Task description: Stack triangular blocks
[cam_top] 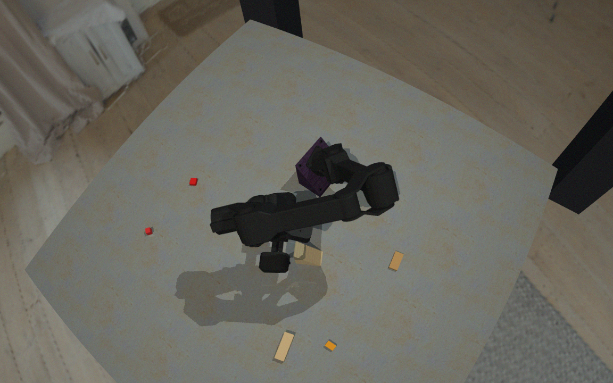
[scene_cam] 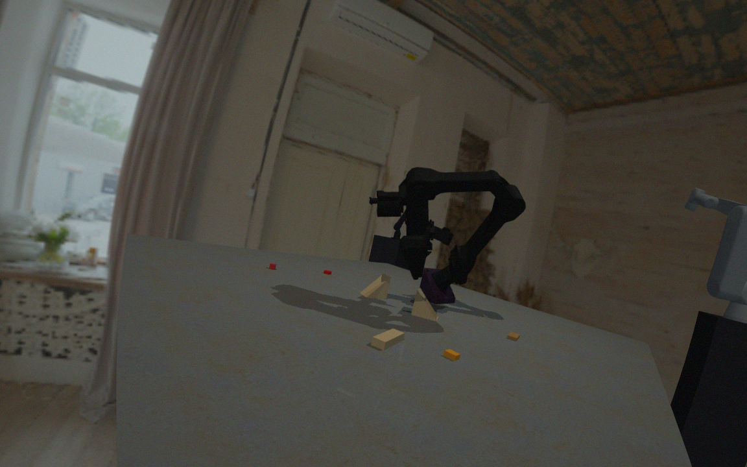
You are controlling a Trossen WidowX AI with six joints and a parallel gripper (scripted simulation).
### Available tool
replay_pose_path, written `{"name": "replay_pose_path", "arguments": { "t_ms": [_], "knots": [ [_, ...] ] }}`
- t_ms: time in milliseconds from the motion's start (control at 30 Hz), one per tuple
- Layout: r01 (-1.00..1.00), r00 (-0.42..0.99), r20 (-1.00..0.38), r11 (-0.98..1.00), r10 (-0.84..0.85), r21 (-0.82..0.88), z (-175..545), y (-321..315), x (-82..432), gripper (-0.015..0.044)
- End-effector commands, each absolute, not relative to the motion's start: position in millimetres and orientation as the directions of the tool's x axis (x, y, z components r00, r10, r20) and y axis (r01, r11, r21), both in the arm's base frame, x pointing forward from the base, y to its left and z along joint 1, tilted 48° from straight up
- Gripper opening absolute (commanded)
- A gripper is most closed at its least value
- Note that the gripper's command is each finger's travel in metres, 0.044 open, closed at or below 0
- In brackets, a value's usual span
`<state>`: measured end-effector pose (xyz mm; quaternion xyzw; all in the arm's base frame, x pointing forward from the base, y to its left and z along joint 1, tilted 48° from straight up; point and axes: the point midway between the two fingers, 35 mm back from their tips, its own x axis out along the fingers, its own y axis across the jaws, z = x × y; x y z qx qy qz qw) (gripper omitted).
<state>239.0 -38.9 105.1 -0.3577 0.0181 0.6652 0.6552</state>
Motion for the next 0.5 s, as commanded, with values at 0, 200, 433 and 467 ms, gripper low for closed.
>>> {"name": "replay_pose_path", "arguments": {
  "t_ms": [0, 200, 433, 467],
  "knots": [
    [-0.888, 0.115, -0.493, -0.134, 0.863, -0.44, 102, -34, 241, 0.044],
    [-0.891, 0.107, -0.485, -0.134, 0.868, -0.434, 98, -25, 243, 0.044],
    [-0.894, 0.097, -0.477, -0.134, 0.874, -0.427, 92, -15, 244, 0.044],
    [-0.895, 0.095, -0.475, -0.134, 0.875, -0.426, 92, -14, 244, 0.044]
  ]
}}
